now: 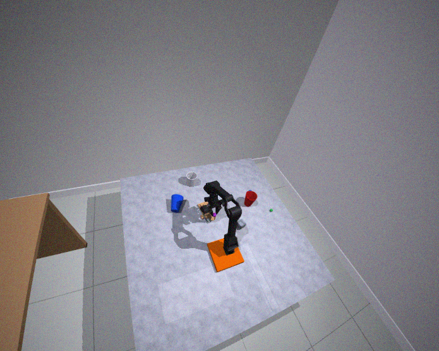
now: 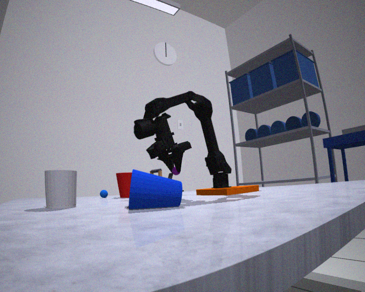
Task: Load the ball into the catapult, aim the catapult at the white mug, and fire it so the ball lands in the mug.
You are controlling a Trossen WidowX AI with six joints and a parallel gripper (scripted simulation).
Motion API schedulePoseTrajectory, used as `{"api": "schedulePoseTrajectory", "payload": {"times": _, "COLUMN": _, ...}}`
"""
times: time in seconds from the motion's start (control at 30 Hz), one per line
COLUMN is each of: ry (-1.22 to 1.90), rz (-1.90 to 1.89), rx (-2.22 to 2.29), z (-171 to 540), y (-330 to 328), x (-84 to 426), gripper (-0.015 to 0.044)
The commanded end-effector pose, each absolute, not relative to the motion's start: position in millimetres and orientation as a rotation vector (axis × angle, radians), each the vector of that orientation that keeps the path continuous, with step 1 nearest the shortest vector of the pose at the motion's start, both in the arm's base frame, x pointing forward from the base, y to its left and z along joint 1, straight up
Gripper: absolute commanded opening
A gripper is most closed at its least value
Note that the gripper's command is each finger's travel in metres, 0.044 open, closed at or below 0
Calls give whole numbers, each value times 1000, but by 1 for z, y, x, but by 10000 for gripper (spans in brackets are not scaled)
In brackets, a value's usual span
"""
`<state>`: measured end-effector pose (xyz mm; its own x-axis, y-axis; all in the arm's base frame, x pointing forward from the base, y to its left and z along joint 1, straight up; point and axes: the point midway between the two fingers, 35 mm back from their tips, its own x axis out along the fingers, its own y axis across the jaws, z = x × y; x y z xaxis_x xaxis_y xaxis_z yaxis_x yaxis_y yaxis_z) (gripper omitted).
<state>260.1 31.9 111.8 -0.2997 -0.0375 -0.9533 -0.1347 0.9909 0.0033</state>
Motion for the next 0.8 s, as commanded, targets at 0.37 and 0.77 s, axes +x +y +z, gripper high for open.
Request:
{"api": "schedulePoseTrajectory", "payload": {"times": 0.37, "ry": 1885, "rz": 89, "rx": -122, "z": 94, "y": 34, "x": 264, "gripper": 0}}
{"api": "schedulePoseTrajectory", "payload": {"times": 0.77, "ry": 1871, "rz": 94, "rx": -126, "z": 87, "y": 35, "x": 267, "gripper": 0}}
